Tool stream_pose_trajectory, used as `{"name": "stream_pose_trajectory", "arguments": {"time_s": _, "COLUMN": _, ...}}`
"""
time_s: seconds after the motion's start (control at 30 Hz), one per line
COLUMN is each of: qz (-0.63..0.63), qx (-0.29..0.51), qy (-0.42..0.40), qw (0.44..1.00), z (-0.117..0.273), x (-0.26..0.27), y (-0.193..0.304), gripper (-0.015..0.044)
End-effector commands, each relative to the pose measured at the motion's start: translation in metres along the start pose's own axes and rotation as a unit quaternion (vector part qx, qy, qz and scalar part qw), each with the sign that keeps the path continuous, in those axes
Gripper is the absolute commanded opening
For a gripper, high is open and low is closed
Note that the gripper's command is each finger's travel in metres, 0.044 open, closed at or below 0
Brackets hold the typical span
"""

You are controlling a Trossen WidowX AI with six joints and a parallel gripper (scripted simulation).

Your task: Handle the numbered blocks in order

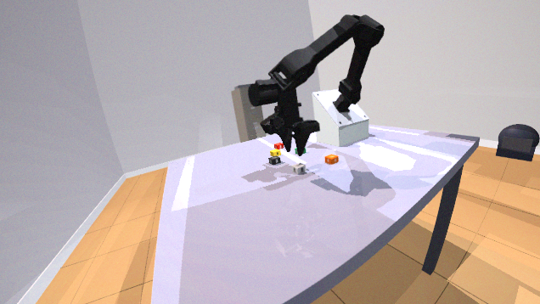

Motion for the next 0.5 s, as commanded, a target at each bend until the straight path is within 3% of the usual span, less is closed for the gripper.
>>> {"name": "stream_pose_trajectory", "arguments": {"time_s": 0.0, "qz": -0.005, "qx": -0.003, "qy": -0.001, "qw": 1.0, "z": -0.013, "x": -0.002, "y": 0.001, "gripper": 0.0383}}
{"name": "stream_pose_trajectory", "arguments": {"time_s": 0.47, "qz": -0.005, "qx": -0.003, "qy": -0.001, "qw": 1.0, "z": -0.034, "x": -0.002, "y": 0.001, "gripper": 0.04}}
Point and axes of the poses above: the point midway between the two fingers, 35 mm back from their tips, its own z axis back along the fingers, its own x axis across the jaws, y = z × x, the point moved 9 cm from there along z, back along the fingers, and after that the axes turned 4 degrees about z, right-handed, at the moved point
